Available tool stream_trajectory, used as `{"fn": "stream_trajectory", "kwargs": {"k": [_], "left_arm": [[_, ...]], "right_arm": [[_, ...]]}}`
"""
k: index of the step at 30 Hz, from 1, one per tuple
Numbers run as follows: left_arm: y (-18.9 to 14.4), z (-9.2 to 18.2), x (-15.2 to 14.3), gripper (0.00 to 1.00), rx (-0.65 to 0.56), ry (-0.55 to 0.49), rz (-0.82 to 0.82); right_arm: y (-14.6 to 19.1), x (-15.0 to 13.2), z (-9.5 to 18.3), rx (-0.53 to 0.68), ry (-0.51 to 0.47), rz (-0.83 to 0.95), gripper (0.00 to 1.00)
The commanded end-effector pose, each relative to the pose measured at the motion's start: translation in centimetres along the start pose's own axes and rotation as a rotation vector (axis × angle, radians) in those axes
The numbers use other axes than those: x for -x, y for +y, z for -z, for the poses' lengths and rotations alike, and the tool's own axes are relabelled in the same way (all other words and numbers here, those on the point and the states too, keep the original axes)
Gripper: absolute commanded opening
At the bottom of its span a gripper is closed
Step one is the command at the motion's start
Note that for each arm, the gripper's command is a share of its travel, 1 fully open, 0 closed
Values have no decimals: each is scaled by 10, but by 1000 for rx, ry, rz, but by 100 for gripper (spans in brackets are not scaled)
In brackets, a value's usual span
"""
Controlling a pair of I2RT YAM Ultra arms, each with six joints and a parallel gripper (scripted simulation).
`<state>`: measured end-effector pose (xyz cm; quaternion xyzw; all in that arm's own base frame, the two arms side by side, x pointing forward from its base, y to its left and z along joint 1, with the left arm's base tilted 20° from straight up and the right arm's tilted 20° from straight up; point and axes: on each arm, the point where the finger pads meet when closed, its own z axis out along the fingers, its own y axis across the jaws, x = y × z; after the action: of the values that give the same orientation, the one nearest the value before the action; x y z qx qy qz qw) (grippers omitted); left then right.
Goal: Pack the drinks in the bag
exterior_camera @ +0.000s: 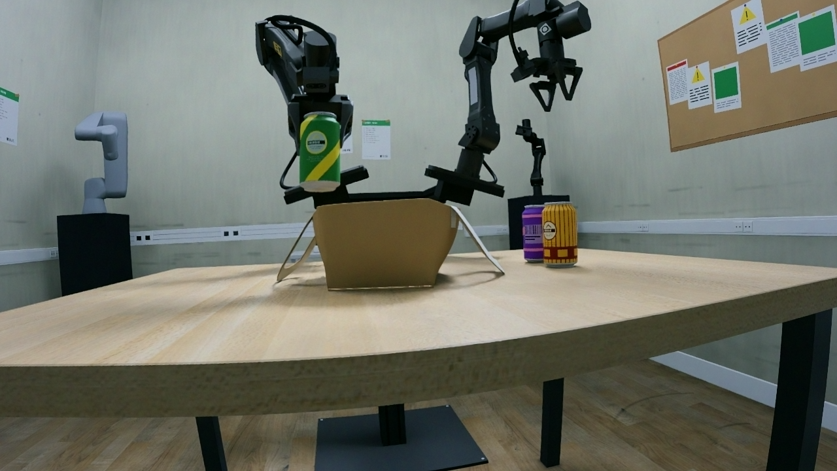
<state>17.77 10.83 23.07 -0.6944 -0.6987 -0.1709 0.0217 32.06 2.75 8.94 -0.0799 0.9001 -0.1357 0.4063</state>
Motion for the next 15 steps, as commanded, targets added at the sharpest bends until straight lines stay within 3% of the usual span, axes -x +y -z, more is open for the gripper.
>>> {"fn": "stream_trajectory", "kwargs": {"k": [1, 15], "left_arm": [[-1, 7, 5, 100, 28, -10, 0], [-1, 7, 5, 100, 28, -10, 0]], "right_arm": [[0, 44, 12, 4, -140, -47, 70], [4, 34, 6, 10, -112, -28, 70]]}}
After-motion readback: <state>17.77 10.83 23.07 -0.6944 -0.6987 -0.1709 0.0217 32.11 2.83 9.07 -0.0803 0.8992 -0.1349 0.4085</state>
